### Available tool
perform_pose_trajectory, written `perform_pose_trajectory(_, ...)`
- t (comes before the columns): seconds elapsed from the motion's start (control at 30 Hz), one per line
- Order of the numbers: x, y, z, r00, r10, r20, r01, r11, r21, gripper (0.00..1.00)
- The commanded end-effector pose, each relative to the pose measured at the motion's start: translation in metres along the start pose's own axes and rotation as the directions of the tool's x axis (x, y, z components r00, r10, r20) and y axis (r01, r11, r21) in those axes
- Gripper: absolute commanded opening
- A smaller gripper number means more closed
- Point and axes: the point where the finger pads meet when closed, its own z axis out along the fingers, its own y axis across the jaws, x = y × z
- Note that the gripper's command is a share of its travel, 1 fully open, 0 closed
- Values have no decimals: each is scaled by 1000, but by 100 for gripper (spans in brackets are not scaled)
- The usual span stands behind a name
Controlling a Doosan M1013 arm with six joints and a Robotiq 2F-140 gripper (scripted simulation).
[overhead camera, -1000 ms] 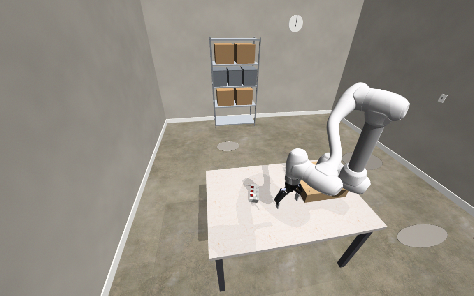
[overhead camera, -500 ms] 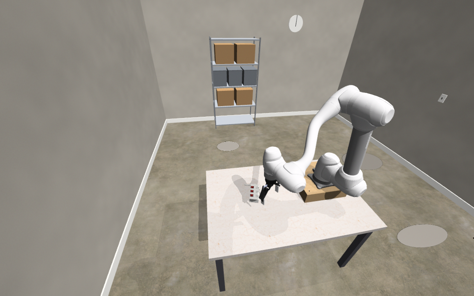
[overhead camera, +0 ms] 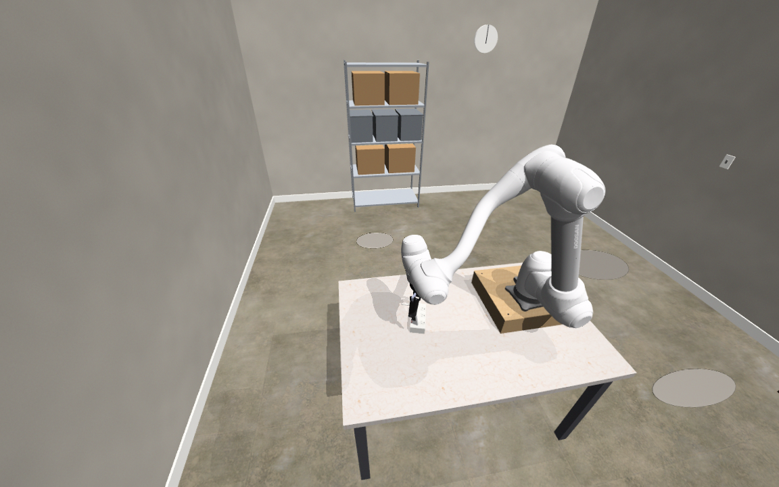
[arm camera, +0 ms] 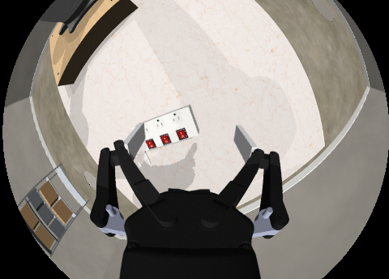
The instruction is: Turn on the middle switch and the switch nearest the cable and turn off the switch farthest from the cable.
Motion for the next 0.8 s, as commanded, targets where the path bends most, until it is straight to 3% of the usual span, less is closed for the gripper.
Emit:
perform_pose_trajectory(0.0,-41,-24,14,992,-123,-35,123,992,-6,100)
perform_pose_trajectory(0.33,-95,-68,37,956,-287,-69,286,958,-23,100)
perform_pose_trajectory(0.77,-99,-72,38,952,-298,-71,297,955,-25,100)
